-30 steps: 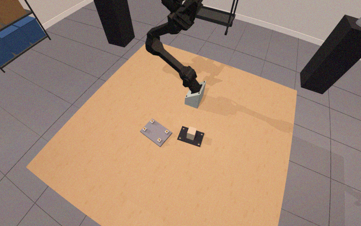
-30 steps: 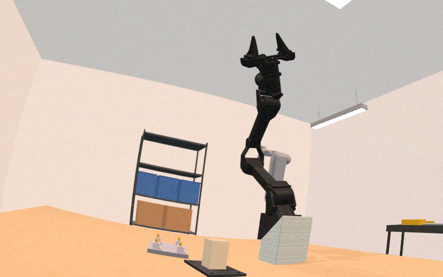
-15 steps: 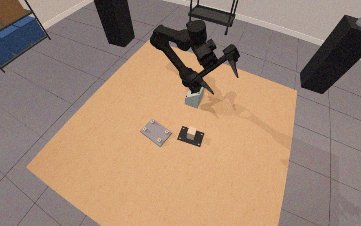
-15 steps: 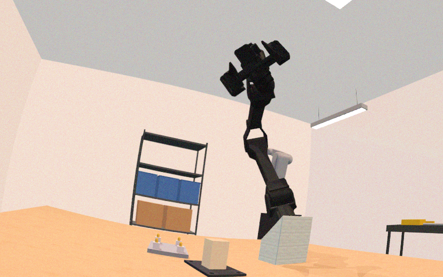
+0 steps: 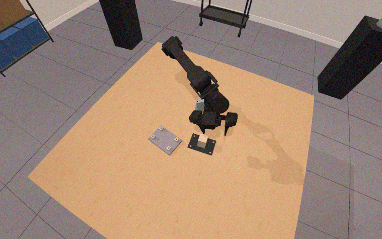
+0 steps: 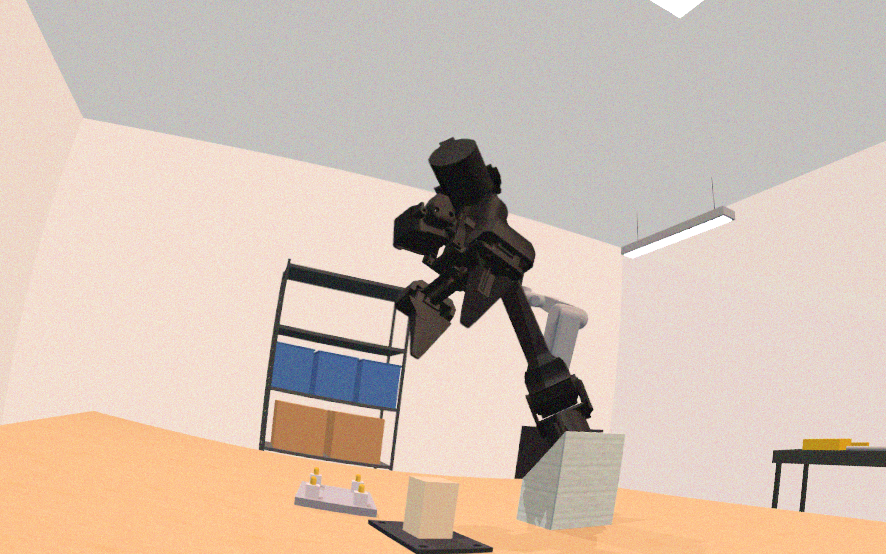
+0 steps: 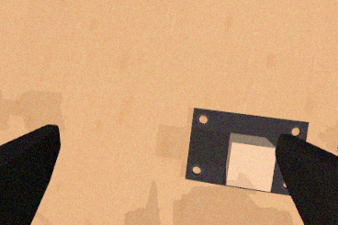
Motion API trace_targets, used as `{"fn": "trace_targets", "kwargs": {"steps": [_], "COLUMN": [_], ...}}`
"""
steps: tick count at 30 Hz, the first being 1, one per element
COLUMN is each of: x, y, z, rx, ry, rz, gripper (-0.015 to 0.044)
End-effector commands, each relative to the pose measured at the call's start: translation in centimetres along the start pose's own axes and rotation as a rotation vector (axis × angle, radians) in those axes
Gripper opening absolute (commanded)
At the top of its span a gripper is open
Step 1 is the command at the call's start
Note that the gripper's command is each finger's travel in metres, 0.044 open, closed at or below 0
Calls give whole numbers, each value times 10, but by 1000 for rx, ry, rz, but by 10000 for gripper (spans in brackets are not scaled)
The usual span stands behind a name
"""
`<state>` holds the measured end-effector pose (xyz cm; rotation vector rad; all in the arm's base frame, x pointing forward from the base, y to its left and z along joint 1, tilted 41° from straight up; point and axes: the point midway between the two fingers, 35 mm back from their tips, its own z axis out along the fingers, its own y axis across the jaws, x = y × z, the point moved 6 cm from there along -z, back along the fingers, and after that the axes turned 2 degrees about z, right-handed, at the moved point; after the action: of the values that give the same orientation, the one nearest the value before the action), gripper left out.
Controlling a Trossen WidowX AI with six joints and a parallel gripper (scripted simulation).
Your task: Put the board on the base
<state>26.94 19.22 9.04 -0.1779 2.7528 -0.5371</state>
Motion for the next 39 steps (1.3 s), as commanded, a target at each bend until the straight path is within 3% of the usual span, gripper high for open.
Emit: {"fn": "trace_targets", "kwargs": {"steps": [1,6,10,14,39], "x": [14,30,31,43,56], "y": [-25,-51,-51,-58,-68], "z": [30,53,56,85,120], "rx": [162,317,317,318,318], "ry": [176,358,358,358,357], "rz": [12,11,11,11,11], "gripper": [440,440,440,440,440]}}
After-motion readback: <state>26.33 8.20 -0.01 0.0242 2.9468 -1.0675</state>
